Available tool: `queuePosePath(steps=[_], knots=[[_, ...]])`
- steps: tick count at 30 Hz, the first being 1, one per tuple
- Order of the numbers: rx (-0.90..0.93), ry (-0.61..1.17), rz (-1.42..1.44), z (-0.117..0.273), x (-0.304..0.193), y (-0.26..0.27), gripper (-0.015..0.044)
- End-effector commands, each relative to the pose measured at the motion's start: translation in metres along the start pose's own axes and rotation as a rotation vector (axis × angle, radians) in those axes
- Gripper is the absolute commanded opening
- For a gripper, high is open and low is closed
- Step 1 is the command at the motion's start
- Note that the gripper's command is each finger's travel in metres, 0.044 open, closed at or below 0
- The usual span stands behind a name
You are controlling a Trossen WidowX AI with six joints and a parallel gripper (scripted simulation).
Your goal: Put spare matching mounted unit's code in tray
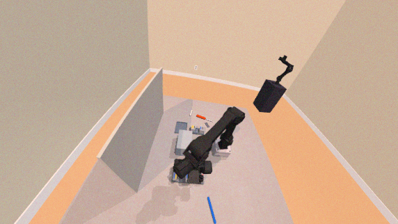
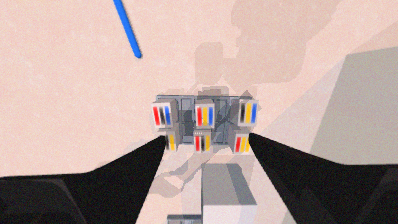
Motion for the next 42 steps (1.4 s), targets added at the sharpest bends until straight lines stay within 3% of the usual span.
queuePosePath(steps=[1,4,42], knots=[[0.0,0.0,0.006,-0.015,-0.003,-0.004,0.0361],[-0.001,0.0,0.006,-0.037,-0.005,-0.007,0.03],[-0.001,0.0,0.006,-0.087,-0.003,-0.008,0.03]])
Point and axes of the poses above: the point midway between the two fingers, 35 mm back from their tips, its own z axis back along the fingers, its own y axis across the jaws, x = y × z, the point moved 7 cm from there along z, back along the fingers, and after that the axes turned 14 degrees about -z, right-handed, at the moved point
